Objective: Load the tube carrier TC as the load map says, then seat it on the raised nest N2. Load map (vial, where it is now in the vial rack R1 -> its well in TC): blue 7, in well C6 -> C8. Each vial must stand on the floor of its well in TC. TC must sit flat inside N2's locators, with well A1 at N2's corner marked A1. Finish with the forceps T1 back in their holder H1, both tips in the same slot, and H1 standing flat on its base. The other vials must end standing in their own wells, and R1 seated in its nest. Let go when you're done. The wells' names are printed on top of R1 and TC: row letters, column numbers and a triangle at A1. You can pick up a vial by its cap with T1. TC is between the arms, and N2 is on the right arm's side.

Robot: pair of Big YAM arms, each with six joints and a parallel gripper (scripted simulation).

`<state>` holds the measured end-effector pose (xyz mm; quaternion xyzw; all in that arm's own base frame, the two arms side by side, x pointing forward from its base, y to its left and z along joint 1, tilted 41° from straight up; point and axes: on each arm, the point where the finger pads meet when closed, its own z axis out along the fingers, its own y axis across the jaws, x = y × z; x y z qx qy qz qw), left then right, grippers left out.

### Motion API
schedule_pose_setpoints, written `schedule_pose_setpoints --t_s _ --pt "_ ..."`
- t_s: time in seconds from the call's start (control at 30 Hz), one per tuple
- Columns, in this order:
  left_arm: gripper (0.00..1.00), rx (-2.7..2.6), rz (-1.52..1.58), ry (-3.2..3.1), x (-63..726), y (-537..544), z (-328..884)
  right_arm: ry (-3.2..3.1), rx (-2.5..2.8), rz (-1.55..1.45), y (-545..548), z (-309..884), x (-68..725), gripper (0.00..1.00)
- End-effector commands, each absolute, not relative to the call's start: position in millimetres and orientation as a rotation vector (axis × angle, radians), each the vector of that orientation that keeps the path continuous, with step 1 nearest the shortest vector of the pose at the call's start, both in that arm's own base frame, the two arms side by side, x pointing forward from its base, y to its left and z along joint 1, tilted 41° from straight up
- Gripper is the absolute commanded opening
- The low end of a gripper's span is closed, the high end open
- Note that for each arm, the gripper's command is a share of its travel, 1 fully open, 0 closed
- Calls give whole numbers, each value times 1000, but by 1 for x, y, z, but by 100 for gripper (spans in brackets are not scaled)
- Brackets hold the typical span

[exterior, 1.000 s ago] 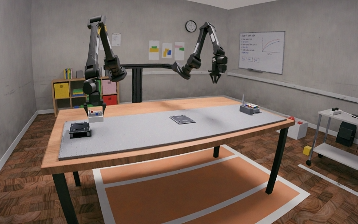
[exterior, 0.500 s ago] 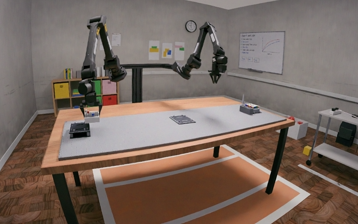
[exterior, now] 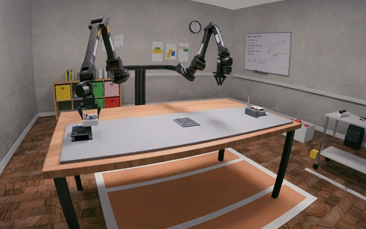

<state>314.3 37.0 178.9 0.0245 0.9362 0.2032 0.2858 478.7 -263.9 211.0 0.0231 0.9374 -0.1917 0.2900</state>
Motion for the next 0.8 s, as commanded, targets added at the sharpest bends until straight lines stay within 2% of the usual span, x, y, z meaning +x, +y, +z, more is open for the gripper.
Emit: schedule_pose_setpoints --t_s 0.0,0.77 --pt "24 45 539 2484 319 37 189 2481 36 -528 -274 230 487 0" --pt "24 45 539 2484 319 37 189 2488 39 -527 -305 239 483 0"
